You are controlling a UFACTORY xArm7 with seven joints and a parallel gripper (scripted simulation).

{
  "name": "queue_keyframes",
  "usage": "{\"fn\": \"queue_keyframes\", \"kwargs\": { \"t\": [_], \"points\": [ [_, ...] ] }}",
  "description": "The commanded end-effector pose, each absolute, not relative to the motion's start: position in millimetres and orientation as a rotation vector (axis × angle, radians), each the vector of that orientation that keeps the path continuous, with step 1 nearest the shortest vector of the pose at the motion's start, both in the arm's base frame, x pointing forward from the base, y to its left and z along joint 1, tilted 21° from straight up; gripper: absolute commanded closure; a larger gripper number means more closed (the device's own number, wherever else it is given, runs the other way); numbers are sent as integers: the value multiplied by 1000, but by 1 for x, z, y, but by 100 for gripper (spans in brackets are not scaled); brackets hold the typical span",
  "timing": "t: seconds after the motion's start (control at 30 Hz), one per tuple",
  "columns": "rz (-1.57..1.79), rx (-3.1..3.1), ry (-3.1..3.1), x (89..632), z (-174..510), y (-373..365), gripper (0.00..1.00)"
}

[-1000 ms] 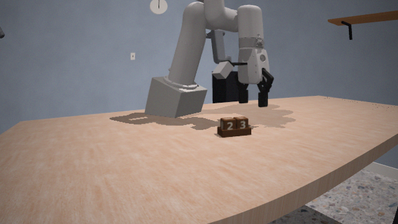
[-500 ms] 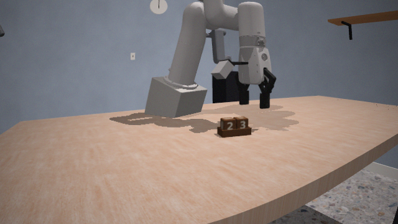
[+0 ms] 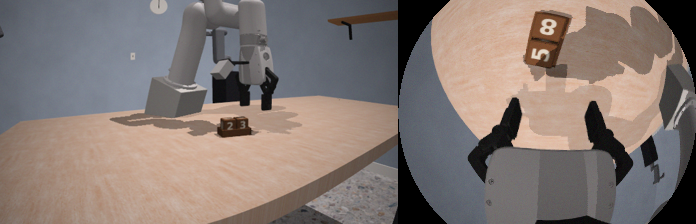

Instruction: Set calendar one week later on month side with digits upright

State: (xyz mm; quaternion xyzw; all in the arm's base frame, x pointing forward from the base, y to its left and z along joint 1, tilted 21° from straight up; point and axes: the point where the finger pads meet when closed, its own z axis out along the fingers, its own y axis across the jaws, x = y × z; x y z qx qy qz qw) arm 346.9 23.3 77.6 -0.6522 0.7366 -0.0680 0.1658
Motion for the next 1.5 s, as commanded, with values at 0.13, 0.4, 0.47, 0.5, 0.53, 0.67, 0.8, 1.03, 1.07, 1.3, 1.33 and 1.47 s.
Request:
{"fn": "queue_keyframes", "kwargs": {
  "t": [0.13,0.4,0.47,0.5,0.53,0.67,0.8,1.03,1.07,1.3,1.33,1.47],
  "points": [
    [-188,-1857,2093,353,76,20,0],
    [-188,-1857,2093,360,56,23,0],
    [-188,-1857,2093,362,52,23,0],
    [-188,-1857,2093,362,50,24,0],
    [-188,-1857,2093,362,50,24,0],
    [-188,-1857,2093,364,46,24,0],
    [-188,-1857,2093,365,44,25,0],
    [-188,-1857,2093,365,44,25,0],
    [-188,-1857,2093,365,44,25,0],
    [-188,-1857,2093,365,44,25,0],
    [-188,-1857,2093,365,44,25,0],
    [-188,-1857,2093,365,44,25,0]
  ]
}}
